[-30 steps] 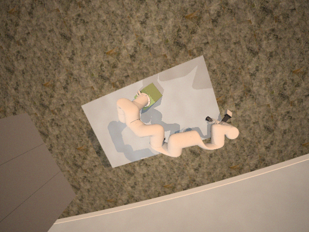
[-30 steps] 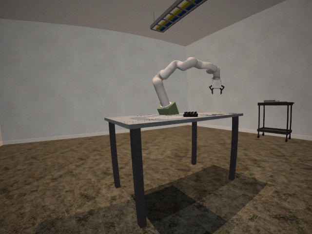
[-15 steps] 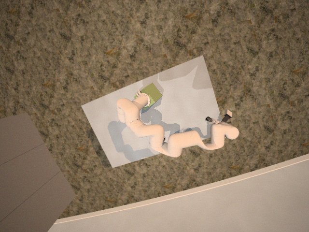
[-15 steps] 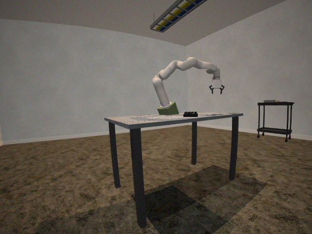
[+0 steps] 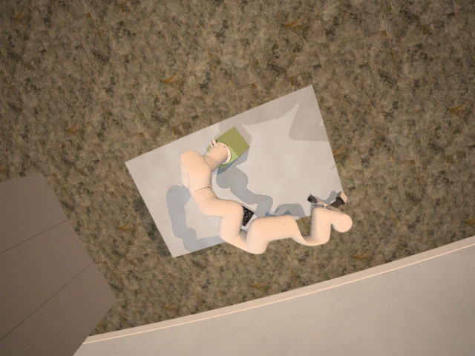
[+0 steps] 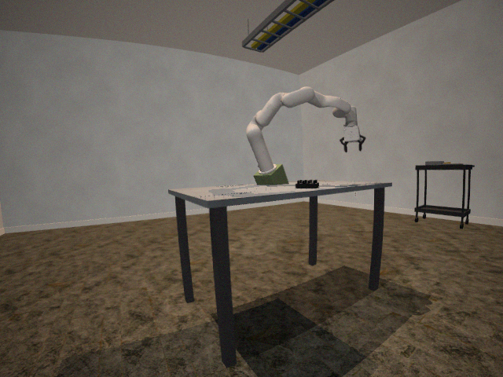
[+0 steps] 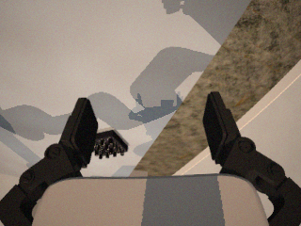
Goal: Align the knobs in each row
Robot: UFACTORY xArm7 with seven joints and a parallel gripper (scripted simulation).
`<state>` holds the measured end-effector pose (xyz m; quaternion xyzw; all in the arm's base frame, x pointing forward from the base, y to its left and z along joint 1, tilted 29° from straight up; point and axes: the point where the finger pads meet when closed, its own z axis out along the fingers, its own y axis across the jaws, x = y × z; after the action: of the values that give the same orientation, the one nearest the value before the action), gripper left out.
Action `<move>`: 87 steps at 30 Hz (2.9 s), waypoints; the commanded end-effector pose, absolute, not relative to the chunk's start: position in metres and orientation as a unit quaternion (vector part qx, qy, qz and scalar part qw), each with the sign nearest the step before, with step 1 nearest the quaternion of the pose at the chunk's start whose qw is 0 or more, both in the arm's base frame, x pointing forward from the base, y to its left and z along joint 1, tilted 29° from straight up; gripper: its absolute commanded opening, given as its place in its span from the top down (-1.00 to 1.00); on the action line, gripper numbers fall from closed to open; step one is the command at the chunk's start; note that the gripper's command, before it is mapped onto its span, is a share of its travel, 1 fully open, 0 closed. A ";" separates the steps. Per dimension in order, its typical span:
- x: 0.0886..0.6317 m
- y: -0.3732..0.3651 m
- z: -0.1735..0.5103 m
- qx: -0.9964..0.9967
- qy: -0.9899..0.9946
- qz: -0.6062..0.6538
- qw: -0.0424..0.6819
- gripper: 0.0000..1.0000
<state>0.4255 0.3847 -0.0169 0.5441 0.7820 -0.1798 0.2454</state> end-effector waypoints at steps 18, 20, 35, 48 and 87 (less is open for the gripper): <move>0.502 0.237 0.043 0.686 0.650 -0.113 0.307 -1.00; 0.505 0.225 0.047 0.696 0.639 -0.109 0.310 -1.00; 0.507 0.109 0.072 0.786 0.528 -0.073 0.314 -1.00; 0.477 0.021 0.078 0.855 0.425 -0.045 0.293 -1.00; 0.421 -0.045 0.067 0.918 0.312 -0.017 0.247 -1.00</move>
<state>0.4194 -0.0458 0.0662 0.9177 0.3109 -0.0188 0.2466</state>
